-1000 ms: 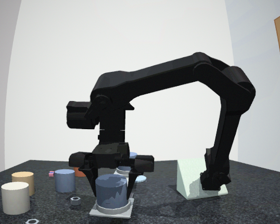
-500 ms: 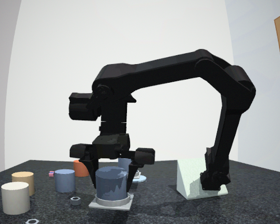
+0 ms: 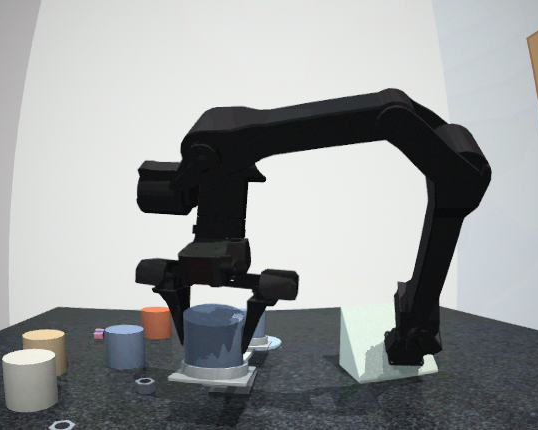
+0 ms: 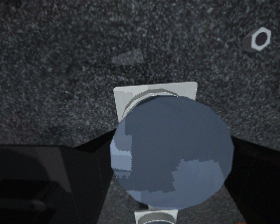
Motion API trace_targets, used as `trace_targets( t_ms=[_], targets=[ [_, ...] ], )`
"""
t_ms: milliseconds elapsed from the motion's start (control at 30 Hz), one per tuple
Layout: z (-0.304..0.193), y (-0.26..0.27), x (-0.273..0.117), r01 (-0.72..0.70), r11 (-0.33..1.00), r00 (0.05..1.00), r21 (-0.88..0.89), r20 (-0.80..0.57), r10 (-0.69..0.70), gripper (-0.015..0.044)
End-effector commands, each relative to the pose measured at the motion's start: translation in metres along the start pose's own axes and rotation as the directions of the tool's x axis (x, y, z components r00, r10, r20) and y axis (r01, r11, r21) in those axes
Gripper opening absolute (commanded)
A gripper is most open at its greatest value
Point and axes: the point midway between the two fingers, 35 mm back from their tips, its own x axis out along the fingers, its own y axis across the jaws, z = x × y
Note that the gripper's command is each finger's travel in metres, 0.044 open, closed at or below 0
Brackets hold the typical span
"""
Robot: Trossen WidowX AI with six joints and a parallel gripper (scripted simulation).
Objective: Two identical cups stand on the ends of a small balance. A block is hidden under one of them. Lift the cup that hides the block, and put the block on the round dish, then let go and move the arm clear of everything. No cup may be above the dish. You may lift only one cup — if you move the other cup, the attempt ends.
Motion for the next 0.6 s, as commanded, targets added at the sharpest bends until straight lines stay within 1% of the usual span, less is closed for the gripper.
trace_targets(
  t_ms=[0, 567],
  targets=[
    [0.005, -0.003, -0.009, 0.027, 1.0, 1.0, -0.017, 0.014, -0.026, 0.0],
    [0.005, -0.003, -0.031, 0.063, 0.998, 0.998, 0.002, 0.012, -0.063, 0.0]
  ],
)
